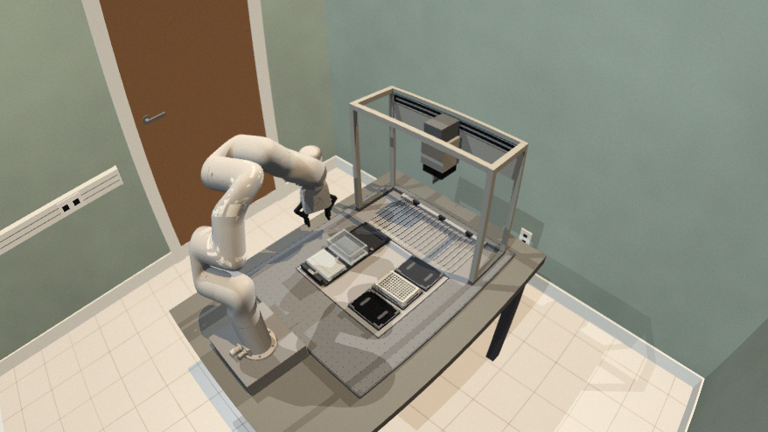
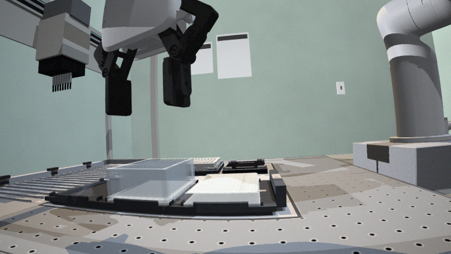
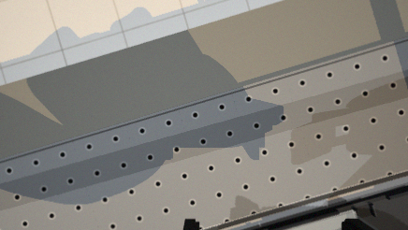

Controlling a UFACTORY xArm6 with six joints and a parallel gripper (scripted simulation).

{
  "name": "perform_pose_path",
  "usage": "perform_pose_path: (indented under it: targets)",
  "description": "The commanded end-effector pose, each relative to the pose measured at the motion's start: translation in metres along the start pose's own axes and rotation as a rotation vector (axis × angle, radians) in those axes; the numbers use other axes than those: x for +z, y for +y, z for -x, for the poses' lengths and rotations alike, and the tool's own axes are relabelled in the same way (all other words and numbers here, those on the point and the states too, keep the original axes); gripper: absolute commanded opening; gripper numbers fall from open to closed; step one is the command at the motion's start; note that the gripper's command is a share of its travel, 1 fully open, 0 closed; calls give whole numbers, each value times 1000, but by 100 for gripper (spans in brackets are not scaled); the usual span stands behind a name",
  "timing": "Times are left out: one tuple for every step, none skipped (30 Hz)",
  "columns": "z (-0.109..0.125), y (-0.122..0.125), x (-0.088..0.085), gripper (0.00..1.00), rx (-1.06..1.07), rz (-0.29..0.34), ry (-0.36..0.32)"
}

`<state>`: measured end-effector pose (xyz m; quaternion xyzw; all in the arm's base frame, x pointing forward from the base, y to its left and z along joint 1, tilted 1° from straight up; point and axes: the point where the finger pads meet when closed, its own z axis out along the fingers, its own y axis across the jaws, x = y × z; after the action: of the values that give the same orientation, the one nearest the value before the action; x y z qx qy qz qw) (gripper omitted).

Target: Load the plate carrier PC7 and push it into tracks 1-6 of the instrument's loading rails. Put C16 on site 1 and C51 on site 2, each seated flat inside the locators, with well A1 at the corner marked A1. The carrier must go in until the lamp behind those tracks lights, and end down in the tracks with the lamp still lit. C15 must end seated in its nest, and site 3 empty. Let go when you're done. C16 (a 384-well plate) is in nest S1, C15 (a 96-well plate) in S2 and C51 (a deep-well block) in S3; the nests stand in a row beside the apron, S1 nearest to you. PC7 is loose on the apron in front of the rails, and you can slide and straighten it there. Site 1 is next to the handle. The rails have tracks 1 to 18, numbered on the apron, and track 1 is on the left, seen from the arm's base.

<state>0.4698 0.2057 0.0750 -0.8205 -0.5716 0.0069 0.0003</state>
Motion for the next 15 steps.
perform_pose_path:
  targets:
    - [12,-10,-2,82,116,17,6]
    - [16,-14,-2,82,149,17,6]
    - [20,-17,-2,82,183,17,6]
    - [23,-20,-2,82,216,17,6]
    - [27,-23,-2,82,249,17,7]
    - [31,-27,-2,82,283,16,7]
    - [35,-30,-2,82,316,16,7]
    - [39,-33,-2,82,349,16,7]
    - [42,-36,-2,82,383,16,8]
    - [46,-40,-1,82,416,16,8]
    - [50,-43,-1,82,449,16,8]
    - [54,-46,-1,82,483,16,8]
    - [58,-49,-1,82,516,16,9]
    - [58,-49,-1,82,516,16,9]
    - [58,-49,-1,82,516,16,9]
